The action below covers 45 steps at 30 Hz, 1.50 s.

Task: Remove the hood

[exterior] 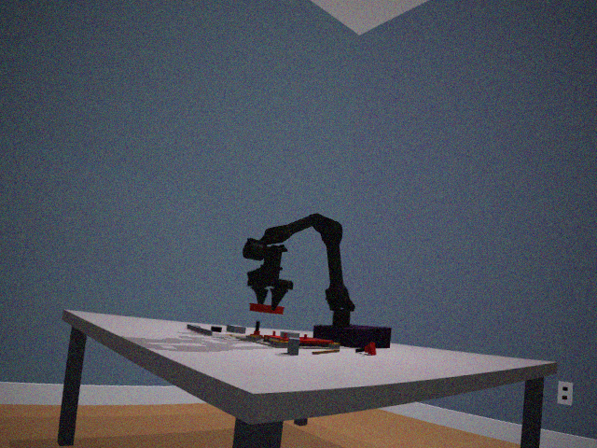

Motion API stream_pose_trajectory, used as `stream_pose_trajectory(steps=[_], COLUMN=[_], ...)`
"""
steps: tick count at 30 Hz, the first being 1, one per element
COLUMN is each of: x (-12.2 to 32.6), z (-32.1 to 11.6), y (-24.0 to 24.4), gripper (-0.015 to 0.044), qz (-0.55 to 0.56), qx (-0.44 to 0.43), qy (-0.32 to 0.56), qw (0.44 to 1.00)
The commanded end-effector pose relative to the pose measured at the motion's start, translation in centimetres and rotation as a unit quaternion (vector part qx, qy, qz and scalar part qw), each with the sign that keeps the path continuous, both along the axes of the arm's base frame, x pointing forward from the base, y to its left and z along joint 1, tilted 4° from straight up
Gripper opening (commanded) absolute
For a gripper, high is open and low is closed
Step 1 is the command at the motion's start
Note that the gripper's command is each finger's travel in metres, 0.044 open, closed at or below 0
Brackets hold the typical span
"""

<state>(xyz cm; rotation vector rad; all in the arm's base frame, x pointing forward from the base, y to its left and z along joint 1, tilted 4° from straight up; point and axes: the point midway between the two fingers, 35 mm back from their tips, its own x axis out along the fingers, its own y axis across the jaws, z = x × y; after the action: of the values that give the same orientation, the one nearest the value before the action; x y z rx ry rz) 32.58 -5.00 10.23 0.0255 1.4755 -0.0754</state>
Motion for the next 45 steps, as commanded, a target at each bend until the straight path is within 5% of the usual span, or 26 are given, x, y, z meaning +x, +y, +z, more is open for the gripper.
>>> stream_pose_trajectory(steps=[1, 45], x=[-0.3, -3.6], z=[0.1, 0.0], y=[-0.9, -9.6], gripper=[0.0000, 0.0000], qz=[0.002, 0.001], qx=[0.001, -0.003], qy=[0.000, 0.004], qw=[1.000, 1.000])
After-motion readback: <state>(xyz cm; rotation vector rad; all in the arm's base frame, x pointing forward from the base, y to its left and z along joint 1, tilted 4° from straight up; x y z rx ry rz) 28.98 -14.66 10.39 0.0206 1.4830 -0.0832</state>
